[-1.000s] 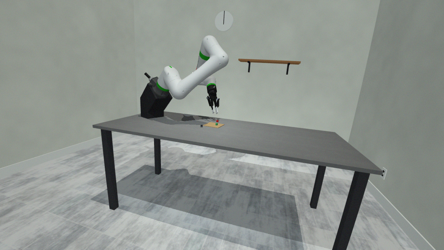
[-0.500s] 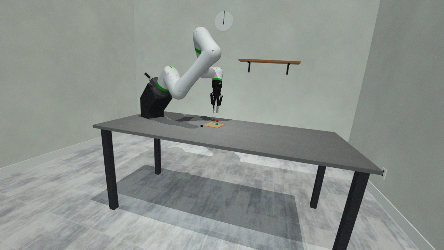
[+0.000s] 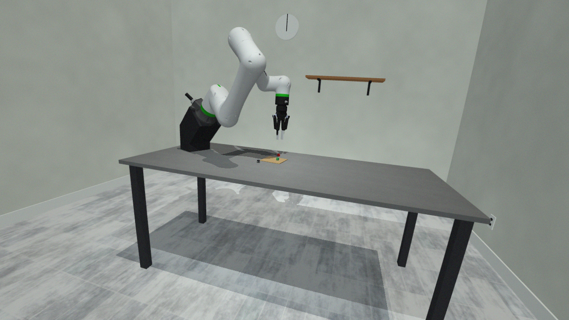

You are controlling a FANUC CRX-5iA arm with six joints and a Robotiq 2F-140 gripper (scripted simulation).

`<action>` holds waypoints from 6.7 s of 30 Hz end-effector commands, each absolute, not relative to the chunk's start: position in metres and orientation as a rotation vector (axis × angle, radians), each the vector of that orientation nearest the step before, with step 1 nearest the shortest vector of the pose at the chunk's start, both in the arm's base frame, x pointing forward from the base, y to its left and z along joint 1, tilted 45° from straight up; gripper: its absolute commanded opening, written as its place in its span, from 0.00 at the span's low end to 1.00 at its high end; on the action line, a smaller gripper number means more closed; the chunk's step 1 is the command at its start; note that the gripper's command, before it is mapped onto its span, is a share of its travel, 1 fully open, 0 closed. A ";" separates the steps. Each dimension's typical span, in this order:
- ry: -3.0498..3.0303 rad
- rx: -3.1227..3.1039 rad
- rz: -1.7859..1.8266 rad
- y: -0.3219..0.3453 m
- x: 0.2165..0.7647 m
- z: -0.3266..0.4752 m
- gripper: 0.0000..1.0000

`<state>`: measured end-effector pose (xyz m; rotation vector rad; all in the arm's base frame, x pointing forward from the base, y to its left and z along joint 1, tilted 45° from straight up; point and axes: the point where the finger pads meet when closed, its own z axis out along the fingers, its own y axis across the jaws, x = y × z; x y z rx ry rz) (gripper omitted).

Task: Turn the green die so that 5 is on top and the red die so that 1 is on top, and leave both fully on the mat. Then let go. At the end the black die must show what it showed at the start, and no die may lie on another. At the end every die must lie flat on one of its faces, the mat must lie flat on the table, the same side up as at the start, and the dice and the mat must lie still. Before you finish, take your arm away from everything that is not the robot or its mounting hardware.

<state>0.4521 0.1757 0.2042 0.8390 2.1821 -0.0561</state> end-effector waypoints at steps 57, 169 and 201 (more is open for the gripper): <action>1.560 1.845 0.461 0.176 0.458 0.199 1.00; -2.665 2.000 1.174 0.170 0.477 0.171 1.00; -3.238 1.401 1.036 0.169 0.479 0.167 0.19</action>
